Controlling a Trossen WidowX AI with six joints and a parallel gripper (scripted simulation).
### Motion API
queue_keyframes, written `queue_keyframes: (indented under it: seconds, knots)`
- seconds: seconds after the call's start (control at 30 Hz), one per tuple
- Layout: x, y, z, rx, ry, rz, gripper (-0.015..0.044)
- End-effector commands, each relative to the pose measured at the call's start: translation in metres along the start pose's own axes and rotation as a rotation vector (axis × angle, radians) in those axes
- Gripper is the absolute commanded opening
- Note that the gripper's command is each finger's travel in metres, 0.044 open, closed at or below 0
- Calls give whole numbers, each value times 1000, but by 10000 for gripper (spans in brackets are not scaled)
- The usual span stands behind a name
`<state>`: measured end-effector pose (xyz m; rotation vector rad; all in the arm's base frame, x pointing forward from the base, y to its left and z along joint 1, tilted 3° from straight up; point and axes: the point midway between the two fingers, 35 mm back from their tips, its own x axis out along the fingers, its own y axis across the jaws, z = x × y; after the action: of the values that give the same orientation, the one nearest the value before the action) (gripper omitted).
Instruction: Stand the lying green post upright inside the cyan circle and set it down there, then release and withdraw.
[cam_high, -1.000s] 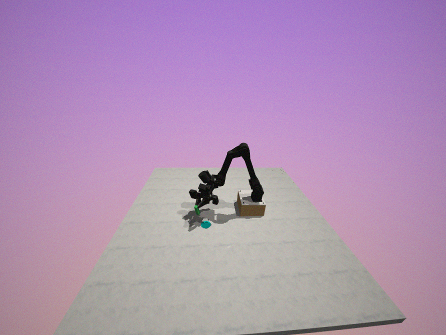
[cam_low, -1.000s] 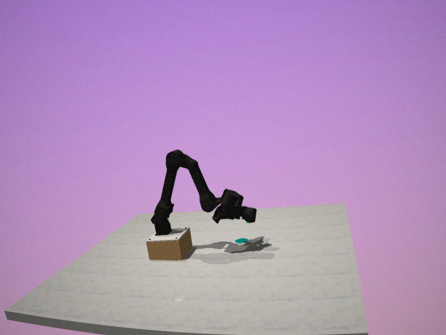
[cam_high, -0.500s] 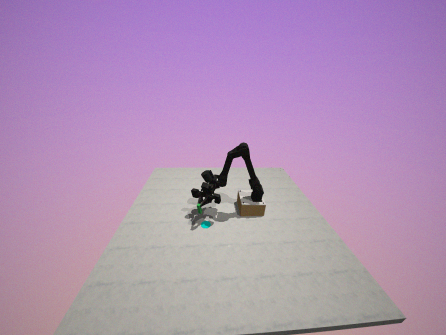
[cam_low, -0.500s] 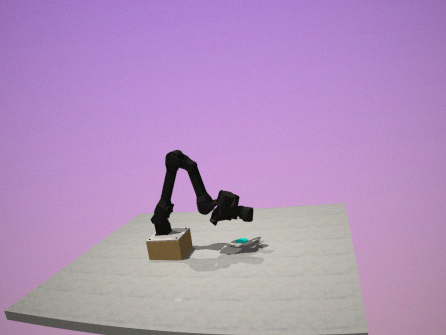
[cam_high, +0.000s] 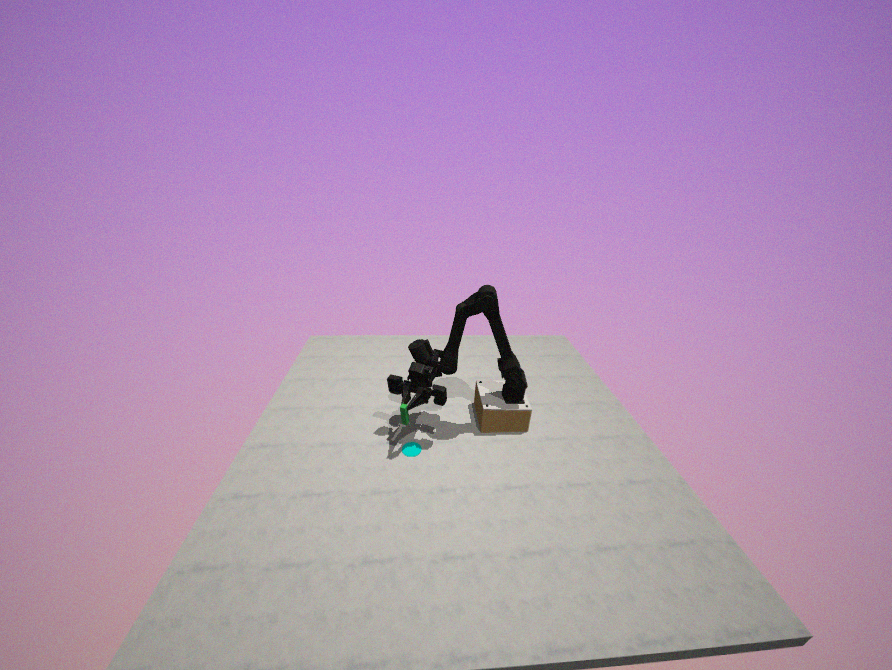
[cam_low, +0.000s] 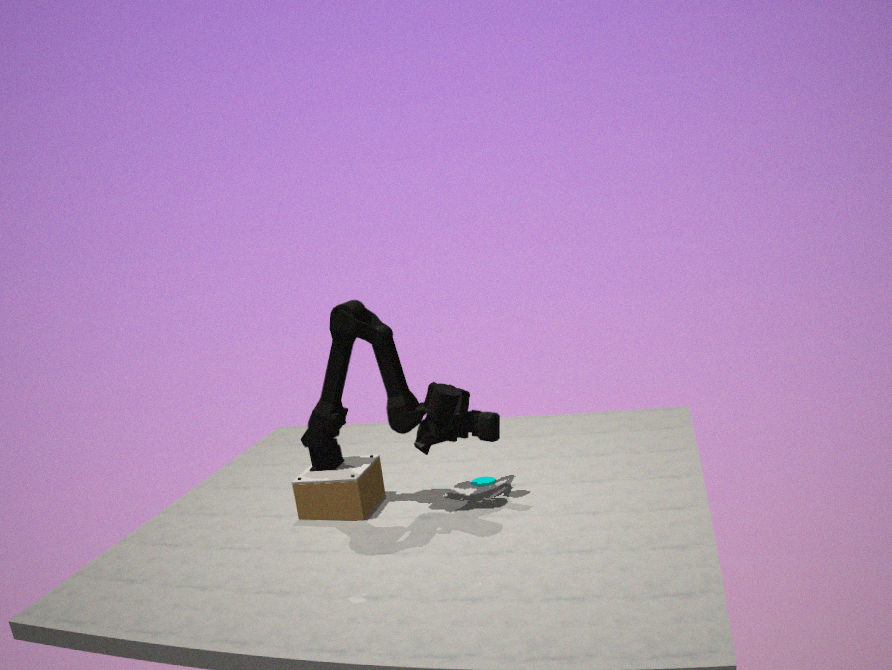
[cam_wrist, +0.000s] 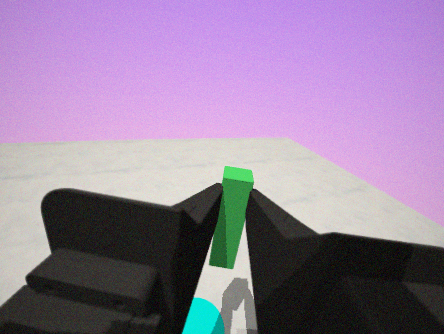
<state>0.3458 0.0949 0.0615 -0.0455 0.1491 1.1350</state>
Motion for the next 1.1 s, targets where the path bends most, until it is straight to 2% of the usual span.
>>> queue_keyframes:
  seconds: [0.0, 0.87, 1.07]
  knots:
    - [-4, 6, 0, -3, -15, 13, 23]
    - [-11, 16, 3, -27, -47, 39, 23]
    - [-9, 13, -9, -27, -47, 39, 23]
